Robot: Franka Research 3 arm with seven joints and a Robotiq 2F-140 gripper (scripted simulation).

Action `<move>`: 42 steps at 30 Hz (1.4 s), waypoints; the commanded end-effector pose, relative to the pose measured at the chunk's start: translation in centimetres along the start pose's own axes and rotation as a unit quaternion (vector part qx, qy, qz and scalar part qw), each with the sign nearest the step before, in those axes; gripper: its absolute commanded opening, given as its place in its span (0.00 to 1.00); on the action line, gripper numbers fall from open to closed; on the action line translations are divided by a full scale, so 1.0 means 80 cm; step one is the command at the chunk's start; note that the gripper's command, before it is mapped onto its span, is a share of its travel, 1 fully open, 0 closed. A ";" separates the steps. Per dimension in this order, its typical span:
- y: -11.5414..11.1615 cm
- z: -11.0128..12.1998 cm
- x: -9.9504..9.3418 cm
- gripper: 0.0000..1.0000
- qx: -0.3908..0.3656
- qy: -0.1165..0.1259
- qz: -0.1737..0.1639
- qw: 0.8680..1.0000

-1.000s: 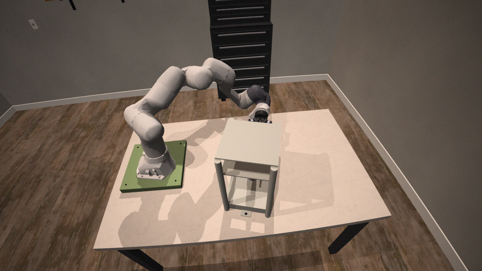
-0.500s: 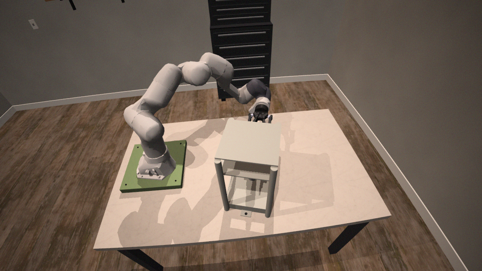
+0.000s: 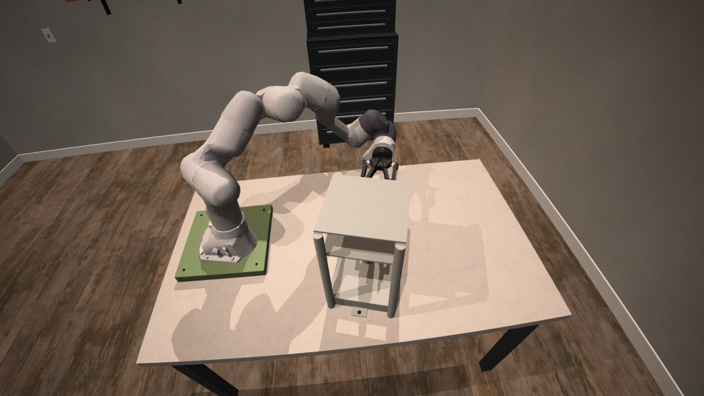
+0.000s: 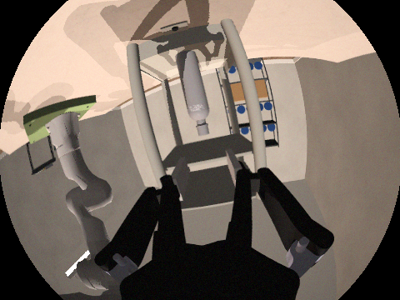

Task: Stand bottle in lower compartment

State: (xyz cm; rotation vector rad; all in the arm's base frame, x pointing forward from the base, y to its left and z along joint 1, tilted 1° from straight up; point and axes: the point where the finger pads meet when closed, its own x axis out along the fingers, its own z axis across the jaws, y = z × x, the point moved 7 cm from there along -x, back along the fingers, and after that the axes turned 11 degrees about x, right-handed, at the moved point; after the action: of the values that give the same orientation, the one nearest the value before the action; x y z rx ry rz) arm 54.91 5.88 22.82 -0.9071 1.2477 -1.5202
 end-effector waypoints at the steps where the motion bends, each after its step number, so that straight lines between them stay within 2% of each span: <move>1: -0.005 0.000 0.001 0.38 -0.007 0.000 -0.004 1.000; 9: -0.007 0.001 0.001 0.38 -0.007 0.000 -0.004 1.000; 10: -0.007 0.001 0.001 1.00 -0.007 0.000 -0.004 1.000; 42: -0.007 0.001 0.001 1.00 -0.007 0.000 -0.004 1.000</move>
State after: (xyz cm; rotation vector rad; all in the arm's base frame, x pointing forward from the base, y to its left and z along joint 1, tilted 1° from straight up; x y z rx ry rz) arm 54.86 5.81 23.23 -0.9174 1.2556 -1.5194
